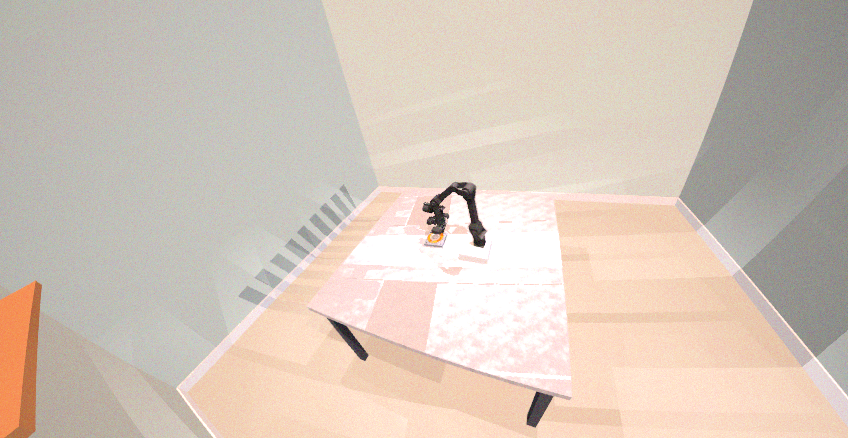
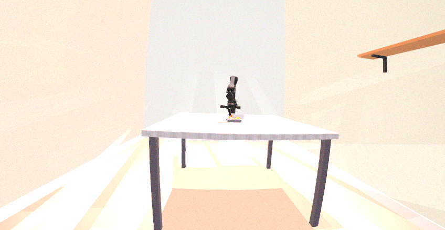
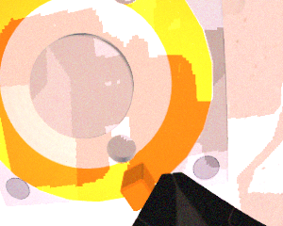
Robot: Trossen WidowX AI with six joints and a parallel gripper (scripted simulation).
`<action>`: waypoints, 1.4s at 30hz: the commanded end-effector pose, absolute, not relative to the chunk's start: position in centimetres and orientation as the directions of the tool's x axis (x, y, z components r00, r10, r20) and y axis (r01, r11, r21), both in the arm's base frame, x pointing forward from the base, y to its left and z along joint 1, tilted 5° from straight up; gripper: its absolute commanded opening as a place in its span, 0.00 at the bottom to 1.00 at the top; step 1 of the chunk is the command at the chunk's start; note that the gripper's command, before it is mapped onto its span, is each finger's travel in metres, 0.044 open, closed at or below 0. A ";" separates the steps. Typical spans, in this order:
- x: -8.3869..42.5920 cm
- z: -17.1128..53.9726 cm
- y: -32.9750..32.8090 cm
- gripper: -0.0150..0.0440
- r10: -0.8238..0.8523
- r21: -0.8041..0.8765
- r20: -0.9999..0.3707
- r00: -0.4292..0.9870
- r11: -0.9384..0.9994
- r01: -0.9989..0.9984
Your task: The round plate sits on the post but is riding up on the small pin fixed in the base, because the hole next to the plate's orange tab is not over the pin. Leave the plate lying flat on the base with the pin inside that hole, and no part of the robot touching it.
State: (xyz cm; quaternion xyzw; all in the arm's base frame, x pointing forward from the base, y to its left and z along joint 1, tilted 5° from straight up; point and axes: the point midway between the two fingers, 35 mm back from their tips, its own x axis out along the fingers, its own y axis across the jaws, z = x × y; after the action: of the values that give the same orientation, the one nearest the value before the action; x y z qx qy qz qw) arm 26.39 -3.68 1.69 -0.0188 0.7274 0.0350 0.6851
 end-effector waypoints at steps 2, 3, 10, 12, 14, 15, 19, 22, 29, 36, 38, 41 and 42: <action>25.9 1.9 -3.1 0.25 0.021 0.025 -0.998 -0.054 0.997 -0.073; 25.9 1.9 -3.0 0.25 0.021 0.025 -0.998 -0.054 0.997 -0.073; 25.6 1.9 -2.5 0.25 0.021 0.025 -0.998 -0.054 0.997 -0.073; 25.6 1.9 -2.4 0.25 0.021 0.025 -0.998 -0.054 0.997 -0.073; 25.5 1.9 -2.3 0.25 0.022 0.026 -0.998 -0.054 0.997 -0.073; 25.5 1.9 -2.2 0.25 0.022 0.026 -0.998 -0.054 0.997 -0.073; 25.6 2.5 -2.2 0.25 0.022 0.026 -0.998 -0.054 0.997 -0.073; 25.7 4.1 -2.3 0.25 0.022 0.026 -0.998 -0.054 0.997 -0.073; 25.4 6.7 -2.4 0.25 0.021 0.025 -0.998 -0.054 0.997 -0.073; 25.4 5.9 -2.4 0.25 0.019 0.023 -0.998 -0.060 0.997 -0.073; 25.4 5.9 -2.4 0.25 0.019 0.023 -0.998 -0.060 0.997 -0.073; 25.4 5.9 -2.4 0.25 0.019 0.023 -0.998 -0.060 0.997 -0.073; 25.4 5.9 -2.4 0.25 0.019 0.023 -0.998 -0.060 0.997 -0.073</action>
State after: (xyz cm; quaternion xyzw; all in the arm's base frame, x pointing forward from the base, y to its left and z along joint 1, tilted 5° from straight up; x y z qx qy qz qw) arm 25.39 -2.36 5.94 -0.0185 0.7270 0.0335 0.6856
